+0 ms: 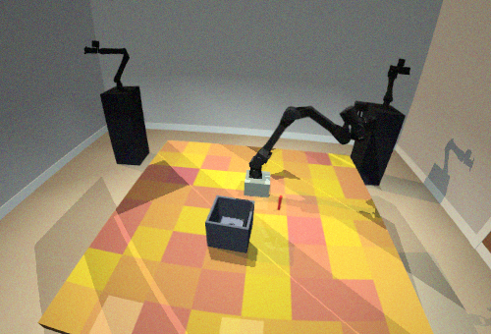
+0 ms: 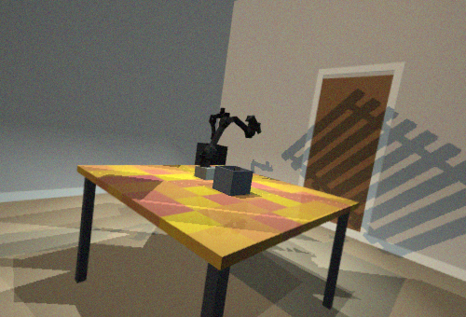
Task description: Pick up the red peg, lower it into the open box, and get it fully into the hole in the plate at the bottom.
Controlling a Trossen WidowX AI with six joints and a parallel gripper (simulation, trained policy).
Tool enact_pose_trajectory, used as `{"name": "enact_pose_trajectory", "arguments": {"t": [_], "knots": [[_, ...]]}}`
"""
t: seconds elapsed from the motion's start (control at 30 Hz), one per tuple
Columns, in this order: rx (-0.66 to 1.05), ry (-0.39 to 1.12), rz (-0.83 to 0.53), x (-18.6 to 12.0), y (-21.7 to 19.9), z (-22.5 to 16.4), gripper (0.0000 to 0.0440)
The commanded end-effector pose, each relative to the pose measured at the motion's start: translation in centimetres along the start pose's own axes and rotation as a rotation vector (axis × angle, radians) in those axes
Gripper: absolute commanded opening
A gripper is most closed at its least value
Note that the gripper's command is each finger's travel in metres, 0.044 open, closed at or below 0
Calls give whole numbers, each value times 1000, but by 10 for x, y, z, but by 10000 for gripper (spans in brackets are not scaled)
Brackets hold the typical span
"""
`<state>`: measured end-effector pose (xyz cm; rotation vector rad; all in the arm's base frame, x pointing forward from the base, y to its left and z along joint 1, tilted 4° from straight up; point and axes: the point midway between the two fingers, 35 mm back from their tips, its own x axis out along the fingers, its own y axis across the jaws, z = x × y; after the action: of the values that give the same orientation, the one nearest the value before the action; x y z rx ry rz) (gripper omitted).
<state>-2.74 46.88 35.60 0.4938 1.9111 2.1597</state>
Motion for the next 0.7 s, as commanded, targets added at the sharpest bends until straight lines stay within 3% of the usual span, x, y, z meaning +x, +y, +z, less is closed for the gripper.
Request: {"name": "enact_pose_trajectory", "arguments": {"t": [0.0, 0.07, 0.67], "knots": [[13, -23, 4, -3, 0, 4, 421], [54, -79, 12, -10, -1, 13, 440], [293, -662, -14, -119, -21, 72, 440]]}}
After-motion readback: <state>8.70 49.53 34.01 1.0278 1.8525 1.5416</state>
